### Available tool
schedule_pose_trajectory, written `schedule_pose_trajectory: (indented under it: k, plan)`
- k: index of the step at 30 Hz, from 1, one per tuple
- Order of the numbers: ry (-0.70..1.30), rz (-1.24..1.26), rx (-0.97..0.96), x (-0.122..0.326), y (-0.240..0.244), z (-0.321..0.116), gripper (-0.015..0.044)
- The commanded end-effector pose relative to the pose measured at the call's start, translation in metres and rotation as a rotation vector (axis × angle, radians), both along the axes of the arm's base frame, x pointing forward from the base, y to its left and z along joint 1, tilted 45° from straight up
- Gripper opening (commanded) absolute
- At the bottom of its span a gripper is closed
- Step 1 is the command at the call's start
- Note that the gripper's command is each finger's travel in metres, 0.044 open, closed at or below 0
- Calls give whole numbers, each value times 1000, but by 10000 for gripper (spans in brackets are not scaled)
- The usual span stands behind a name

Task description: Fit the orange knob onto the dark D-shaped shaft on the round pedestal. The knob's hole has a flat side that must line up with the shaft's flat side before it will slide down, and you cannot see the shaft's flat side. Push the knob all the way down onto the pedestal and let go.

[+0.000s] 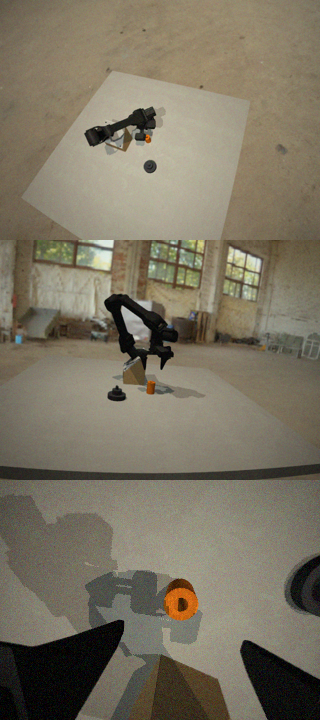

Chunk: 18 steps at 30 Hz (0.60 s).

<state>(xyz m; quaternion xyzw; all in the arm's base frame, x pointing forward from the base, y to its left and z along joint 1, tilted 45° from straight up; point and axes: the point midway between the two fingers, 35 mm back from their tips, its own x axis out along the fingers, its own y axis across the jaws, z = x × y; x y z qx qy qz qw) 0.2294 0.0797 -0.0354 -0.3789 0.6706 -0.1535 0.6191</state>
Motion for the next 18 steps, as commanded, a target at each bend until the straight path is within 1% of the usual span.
schedule_pose_trajectory:
  k: [1, 6, 10, 15, 18]
  plan:
    - [-126, -123, 6, 0, -2, 1, 440]
    - [-126, -123, 6, 0, -2, 1, 440]
    - [-127, -123, 5, 1, -24, -21, 440]
    - [-127, -123, 5, 2, -27, -24, 440]
    - [-127, -123, 4, 3, -35, -33, 440]
